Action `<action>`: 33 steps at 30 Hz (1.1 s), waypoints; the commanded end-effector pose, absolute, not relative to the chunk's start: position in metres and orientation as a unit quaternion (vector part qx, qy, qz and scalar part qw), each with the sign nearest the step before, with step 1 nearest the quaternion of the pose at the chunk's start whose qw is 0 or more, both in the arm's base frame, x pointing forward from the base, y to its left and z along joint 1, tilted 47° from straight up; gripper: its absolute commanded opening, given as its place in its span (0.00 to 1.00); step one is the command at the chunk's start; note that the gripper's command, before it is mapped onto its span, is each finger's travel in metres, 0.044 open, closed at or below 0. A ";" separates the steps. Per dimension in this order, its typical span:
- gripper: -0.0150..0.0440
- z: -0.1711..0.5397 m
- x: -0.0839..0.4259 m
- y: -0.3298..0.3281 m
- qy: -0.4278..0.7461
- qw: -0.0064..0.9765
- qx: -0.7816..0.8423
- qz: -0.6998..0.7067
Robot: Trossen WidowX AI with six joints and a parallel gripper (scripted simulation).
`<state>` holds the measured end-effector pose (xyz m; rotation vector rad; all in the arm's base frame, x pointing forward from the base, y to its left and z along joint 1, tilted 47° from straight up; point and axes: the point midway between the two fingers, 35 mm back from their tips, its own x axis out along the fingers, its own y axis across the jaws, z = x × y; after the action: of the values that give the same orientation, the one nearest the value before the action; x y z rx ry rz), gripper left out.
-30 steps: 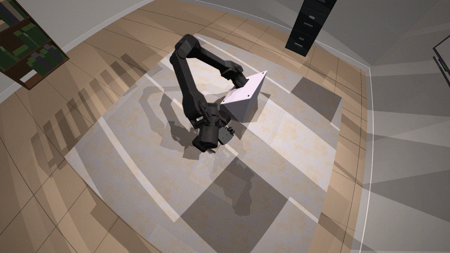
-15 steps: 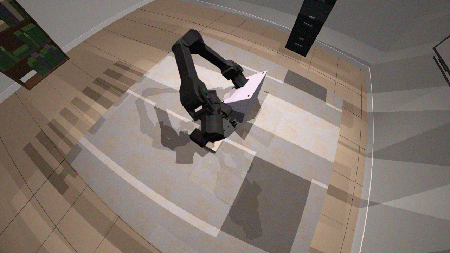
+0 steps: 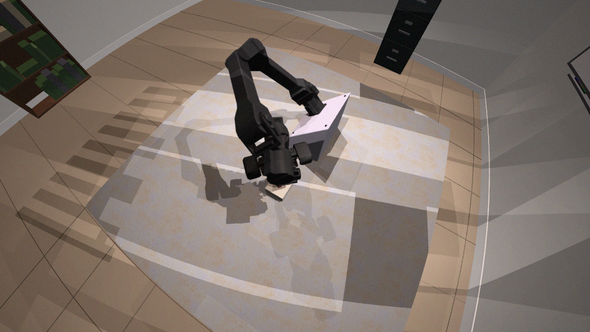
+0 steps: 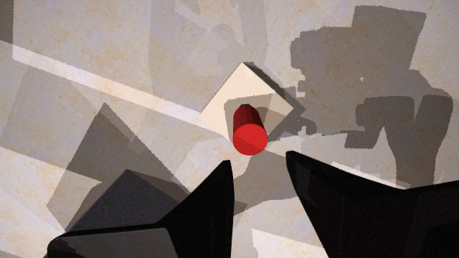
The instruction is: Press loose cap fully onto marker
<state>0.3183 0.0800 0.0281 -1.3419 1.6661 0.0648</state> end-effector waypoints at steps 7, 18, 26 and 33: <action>0.25 0.024 0.317 0.076 0.632 0.665 -0.302 -0.258; 0.25 0.024 0.317 0.076 0.632 0.665 -0.302 -0.258; 0.25 0.021 0.317 0.072 0.632 0.665 -0.302 -0.258; 0.25 0.014 0.318 0.065 0.632 0.665 -0.302 -0.258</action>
<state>0.3181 0.0698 0.0171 -0.6755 1.4285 -0.5814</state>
